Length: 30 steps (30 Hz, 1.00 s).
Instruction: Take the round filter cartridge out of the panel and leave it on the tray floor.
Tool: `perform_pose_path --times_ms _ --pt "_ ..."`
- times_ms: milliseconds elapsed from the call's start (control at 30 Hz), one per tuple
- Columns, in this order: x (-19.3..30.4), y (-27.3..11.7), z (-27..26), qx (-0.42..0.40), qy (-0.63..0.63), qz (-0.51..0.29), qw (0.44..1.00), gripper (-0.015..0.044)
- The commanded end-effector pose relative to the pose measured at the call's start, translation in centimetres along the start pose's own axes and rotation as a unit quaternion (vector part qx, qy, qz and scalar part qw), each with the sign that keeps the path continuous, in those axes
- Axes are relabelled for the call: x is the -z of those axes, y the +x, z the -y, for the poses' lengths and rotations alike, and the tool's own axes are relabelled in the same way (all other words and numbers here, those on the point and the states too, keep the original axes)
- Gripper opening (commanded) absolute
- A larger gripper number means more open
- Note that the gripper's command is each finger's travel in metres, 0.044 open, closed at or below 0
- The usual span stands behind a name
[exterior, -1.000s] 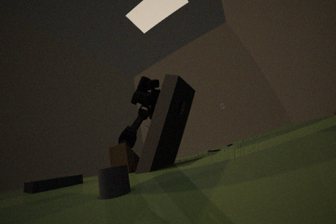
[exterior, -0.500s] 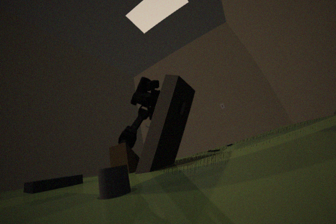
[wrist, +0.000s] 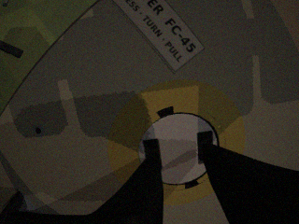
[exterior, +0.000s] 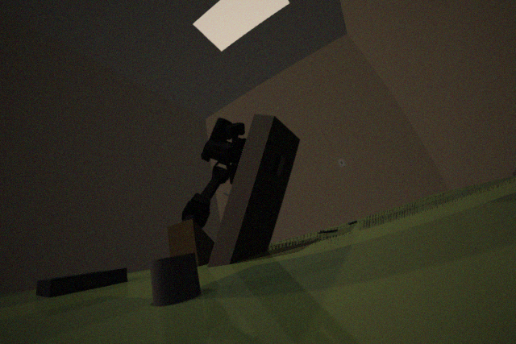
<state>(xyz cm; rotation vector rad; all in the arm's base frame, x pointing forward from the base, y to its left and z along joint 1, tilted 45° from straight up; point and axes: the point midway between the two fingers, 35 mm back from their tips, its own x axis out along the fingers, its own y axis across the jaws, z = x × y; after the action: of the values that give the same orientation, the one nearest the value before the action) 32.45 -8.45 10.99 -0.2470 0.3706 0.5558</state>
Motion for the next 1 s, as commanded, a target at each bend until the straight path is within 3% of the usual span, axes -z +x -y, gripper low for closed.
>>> perform_pose_path --times_ms 0,967 --pt "0.06 0.23 0.07 0.002 0.001 -0.002 1.000 0.0118" --pt "0.08 1.17 0.05 0.002 0.001 -0.002 1.000 0.0118"
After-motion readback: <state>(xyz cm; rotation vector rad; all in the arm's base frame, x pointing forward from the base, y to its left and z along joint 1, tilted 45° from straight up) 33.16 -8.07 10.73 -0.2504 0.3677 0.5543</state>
